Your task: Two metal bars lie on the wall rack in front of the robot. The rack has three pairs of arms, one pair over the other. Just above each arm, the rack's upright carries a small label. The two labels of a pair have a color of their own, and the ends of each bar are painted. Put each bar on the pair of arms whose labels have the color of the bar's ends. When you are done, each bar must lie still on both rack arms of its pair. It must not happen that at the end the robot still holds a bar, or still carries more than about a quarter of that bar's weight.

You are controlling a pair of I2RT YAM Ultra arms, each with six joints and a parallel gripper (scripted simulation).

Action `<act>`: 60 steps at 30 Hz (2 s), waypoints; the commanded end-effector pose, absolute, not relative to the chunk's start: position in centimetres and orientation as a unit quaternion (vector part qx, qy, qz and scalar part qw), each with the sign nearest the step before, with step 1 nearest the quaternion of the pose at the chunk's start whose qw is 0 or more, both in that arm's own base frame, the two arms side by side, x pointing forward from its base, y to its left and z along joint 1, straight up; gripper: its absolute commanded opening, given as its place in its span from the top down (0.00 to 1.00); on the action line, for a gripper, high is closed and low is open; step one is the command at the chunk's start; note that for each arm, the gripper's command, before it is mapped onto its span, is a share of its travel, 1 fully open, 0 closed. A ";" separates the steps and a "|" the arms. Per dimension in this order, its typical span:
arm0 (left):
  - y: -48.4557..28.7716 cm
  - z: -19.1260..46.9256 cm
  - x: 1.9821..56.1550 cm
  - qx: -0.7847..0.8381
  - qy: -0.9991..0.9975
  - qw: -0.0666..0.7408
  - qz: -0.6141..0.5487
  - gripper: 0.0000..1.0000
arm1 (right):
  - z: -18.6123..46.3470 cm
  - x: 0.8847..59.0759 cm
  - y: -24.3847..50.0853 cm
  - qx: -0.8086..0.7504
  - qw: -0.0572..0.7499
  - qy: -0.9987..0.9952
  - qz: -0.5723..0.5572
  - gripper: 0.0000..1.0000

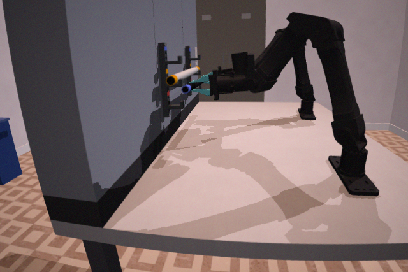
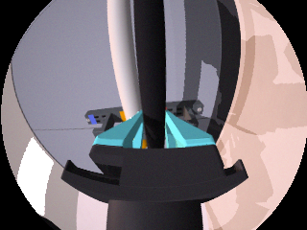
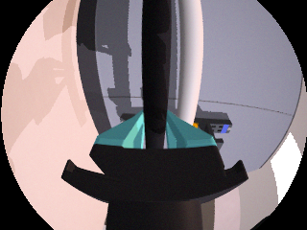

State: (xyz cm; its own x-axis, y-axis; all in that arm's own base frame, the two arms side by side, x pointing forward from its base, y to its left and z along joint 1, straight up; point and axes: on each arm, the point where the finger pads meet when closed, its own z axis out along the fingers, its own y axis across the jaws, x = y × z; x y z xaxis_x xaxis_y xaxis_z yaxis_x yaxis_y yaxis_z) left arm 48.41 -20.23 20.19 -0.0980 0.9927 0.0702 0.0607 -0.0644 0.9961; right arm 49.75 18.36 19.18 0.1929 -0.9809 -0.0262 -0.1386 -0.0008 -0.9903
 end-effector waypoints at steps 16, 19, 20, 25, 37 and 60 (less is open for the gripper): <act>-20.5 29.4 48.0 0.465 0.501 0.475 0.555 1.00 | 29.8 50.0 17.6 -0.520 0.563 0.458 -0.450 1.00; -20.6 29.9 47.9 0.465 0.501 0.475 0.555 1.00 | 30.3 50.0 17.6 -0.520 0.563 0.458 -0.450 1.00; -20.6 29.9 47.9 0.465 0.501 0.475 0.555 1.00 | 30.3 50.0 17.6 -0.520 0.563 0.458 -0.450 1.00; -20.6 31.1 47.9 0.463 0.499 0.475 0.558 1.00 | 31.4 49.8 17.6 -0.518 0.564 0.459 -0.450 1.00; -20.7 33.2 47.7 0.463 0.499 0.475 0.558 1.00 | 33.4 49.7 17.4 -0.518 0.564 0.459 -0.450 1.00; -20.8 37.4 47.4 0.458 0.494 0.476 0.565 1.00 | 37.1 49.2 17.2 -0.515 0.567 0.460 -0.449 1.00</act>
State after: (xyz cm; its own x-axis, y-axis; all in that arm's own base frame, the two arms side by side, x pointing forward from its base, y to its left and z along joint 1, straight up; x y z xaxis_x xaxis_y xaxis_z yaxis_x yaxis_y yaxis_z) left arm 48.33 -20.71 30.92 -0.1252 0.9874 0.0964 0.0341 -0.0928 0.9951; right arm 49.34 17.86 29.18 0.1753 -0.9834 -0.0470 -0.1331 0.0237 -0.9908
